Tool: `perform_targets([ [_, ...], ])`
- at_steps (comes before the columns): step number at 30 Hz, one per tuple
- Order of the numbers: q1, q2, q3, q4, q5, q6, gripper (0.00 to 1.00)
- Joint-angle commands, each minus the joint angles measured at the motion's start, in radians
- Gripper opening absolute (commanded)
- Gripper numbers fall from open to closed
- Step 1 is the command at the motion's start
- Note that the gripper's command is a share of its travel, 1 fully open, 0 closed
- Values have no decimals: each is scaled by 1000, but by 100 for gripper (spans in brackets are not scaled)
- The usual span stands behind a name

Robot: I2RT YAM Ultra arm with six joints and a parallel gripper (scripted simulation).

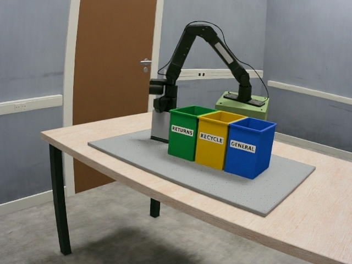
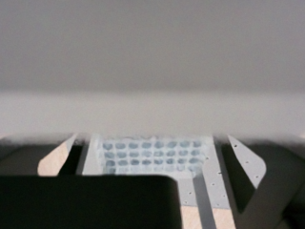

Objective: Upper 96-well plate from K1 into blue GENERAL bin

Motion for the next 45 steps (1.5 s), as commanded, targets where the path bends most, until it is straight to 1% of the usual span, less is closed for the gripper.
perform_targets([
  [1, -19, -63, -20, -38, -26, -12, 0],
  [17, -28, -135, -18, -113, -27, -22, 0],
  [28, -35, -182, 26, -162, -27, -29, 0],
  [45, -45, -252, 43, -248, -27, -39, 0],
])
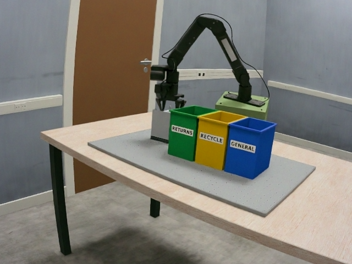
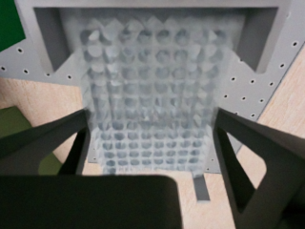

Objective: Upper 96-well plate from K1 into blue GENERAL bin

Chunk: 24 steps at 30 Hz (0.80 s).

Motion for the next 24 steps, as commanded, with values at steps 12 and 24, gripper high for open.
perform_targets([
  [12, -26, -103, 58, -116, -27, -22, 0],
  [24, -33, -141, 79, -177, -27, -29, 0],
])
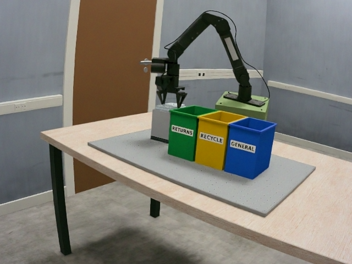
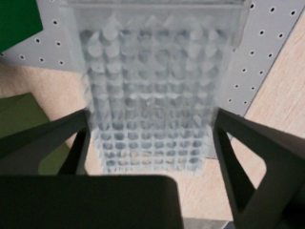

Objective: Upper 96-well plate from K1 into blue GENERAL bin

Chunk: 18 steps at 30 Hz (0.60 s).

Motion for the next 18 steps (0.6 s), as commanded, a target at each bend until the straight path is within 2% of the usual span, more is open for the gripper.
perform_targets([
  [1, -20, -57, 46, -49, -23, -13, 0],
  [18, -30, -108, 87, -143, -24, -24, 0],
])
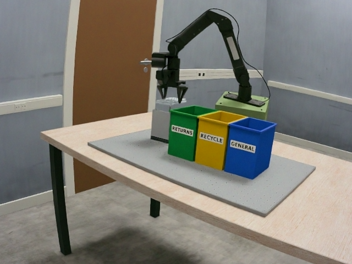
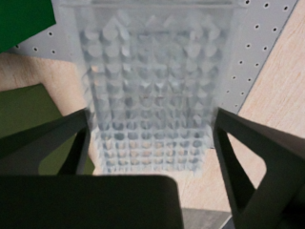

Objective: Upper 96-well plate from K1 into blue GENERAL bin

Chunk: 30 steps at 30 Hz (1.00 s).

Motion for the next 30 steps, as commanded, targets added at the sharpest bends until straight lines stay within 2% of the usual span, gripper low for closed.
perform_targets([
  [1, -20, -55, 49, -40, -22, -12, 0],
  [21, -33, -105, 111, -153, -22, -25, 0],
  [30, -35, -110, 123, -172, -22, -25, 0],
])
